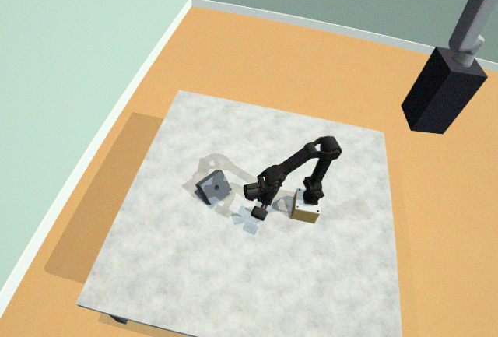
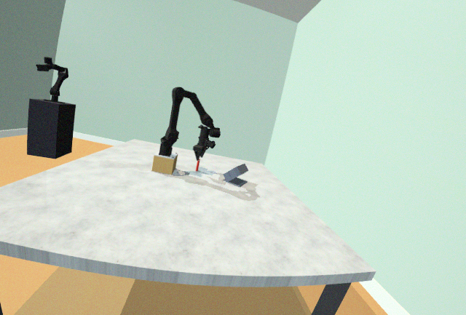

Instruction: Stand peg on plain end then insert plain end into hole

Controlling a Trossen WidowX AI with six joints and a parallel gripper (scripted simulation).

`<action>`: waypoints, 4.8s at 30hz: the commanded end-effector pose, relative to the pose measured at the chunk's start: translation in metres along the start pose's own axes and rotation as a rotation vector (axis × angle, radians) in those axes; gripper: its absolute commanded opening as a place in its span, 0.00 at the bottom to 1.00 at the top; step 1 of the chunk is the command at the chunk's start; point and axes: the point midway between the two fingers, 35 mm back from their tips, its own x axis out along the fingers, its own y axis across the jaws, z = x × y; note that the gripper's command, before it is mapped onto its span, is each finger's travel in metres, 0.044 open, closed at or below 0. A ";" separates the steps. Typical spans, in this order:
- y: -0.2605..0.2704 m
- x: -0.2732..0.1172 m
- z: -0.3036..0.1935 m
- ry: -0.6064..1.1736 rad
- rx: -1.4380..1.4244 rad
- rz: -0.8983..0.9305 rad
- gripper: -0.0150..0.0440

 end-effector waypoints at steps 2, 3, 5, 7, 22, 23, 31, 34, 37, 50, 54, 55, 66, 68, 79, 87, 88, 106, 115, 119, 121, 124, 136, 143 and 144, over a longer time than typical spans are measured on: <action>0.000 0.009 -0.001 0.006 -0.004 0.002 1.00; 0.000 0.011 -0.001 0.006 -0.004 0.002 1.00; 0.000 0.014 -0.001 0.006 -0.004 0.002 1.00; 0.000 0.017 -0.001 0.006 -0.004 0.002 1.00; -0.001 0.042 -0.003 0.006 -0.004 0.002 1.00; -0.001 0.043 -0.003 0.006 -0.004 0.002 1.00; -0.001 0.042 -0.002 0.001 0.000 -0.001 0.78; -0.001 0.042 -0.002 0.001 0.000 -0.001 0.64; -0.001 0.042 -0.002 0.001 0.000 -0.001 0.51; -0.001 0.040 -0.001 0.002 0.000 -0.001 0.25; 0.000 0.026 0.000 0.002 -0.001 0.000 0.25; 0.000 0.022 0.000 0.002 -0.001 0.000 0.25; -0.001 -0.031 0.000 0.005 -0.004 0.002 0.25; -0.002 -0.038 0.000 0.006 -0.004 0.002 0.25; -0.001 -0.038 0.013 -0.061 -0.053 -0.026 0.25; 0.003 -0.039 0.030 -0.143 -0.110 -0.063 0.25; 0.003 -0.039 0.032 -0.153 -0.117 -0.068 0.25; 0.012 -0.045 0.068 -0.331 -0.231 -0.165 0.25; 0.017 -0.051 0.084 -0.416 -0.279 -0.218 0.25; 0.019 -0.054 0.091 -0.453 -0.299 -0.244 0.25; 0.020 -0.055 0.095 -0.471 -0.308 -0.256 0.25; 0.022 -0.057 0.100 -0.498 -0.322 -0.276 0.25; 0.029 -0.068 0.118 -0.603 -0.369 -0.358 0.25; 0.031 -0.069 0.125 -0.630 -0.380 -0.381 0.25; 0.031 -0.068 0.127 -0.632 -0.380 -0.382 0.25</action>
